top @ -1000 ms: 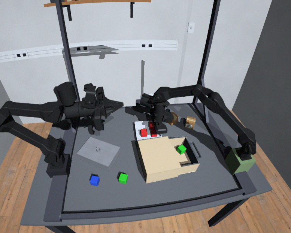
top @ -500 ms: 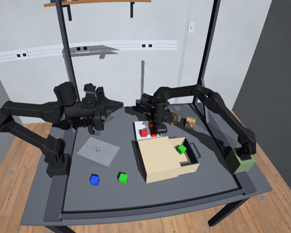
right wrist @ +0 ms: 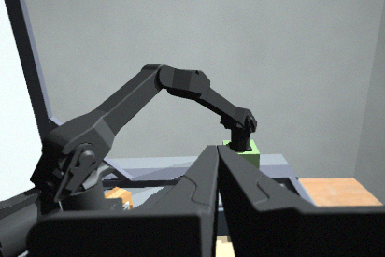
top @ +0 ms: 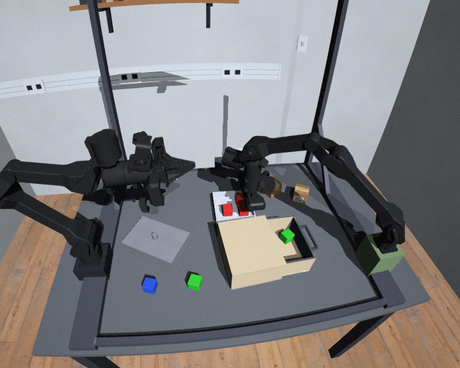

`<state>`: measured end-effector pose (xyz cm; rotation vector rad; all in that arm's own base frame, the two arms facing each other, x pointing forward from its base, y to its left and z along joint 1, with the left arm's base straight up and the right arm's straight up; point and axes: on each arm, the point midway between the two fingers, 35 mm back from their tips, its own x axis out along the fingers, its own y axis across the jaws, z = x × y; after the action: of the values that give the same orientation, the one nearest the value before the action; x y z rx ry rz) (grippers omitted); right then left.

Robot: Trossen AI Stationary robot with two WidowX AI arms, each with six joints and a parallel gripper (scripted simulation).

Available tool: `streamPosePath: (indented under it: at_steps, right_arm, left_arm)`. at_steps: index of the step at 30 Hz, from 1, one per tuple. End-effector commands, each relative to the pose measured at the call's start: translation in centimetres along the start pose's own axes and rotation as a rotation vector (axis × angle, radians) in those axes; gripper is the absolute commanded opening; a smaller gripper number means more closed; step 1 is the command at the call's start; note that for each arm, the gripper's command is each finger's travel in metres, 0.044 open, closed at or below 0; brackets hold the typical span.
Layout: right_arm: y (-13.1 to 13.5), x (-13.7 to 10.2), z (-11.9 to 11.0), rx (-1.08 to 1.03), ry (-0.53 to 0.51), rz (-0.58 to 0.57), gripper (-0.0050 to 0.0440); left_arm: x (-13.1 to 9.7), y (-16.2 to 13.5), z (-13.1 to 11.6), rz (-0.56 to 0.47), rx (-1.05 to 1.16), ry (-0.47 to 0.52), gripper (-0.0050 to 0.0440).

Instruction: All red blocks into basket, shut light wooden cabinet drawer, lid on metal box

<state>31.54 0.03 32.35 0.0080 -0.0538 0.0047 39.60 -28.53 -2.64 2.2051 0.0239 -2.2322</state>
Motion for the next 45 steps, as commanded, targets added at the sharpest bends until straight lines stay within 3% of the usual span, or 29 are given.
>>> streamPosePath:
  at_steps: [1,10,17,45]
  right_arm:
    - [-0.1,-0.2,0.8,0.004,-0.024,-0.004,-0.005]
    - [-0.1,-0.2,0.8,0.004,-0.024,-0.004,-0.005]
    - [-0.1,-0.2,0.8,0.004,-0.024,-0.004,-0.005]
    - [-0.1,-0.2,0.8,0.004,-0.024,-0.004,-0.005]
  left_arm:
    - [-4.1,1.0,-1.1,0.058,0.003,0.074,0.0226]
    - [-8.0,0.9,-0.9,0.056,0.003,0.071,0.0226]
    - [-6.4,0.5,-0.4,0.035,0.003,0.043,0.0226]
    - [-7.3,0.8,-0.9,0.049,0.003,0.062,0.0226]
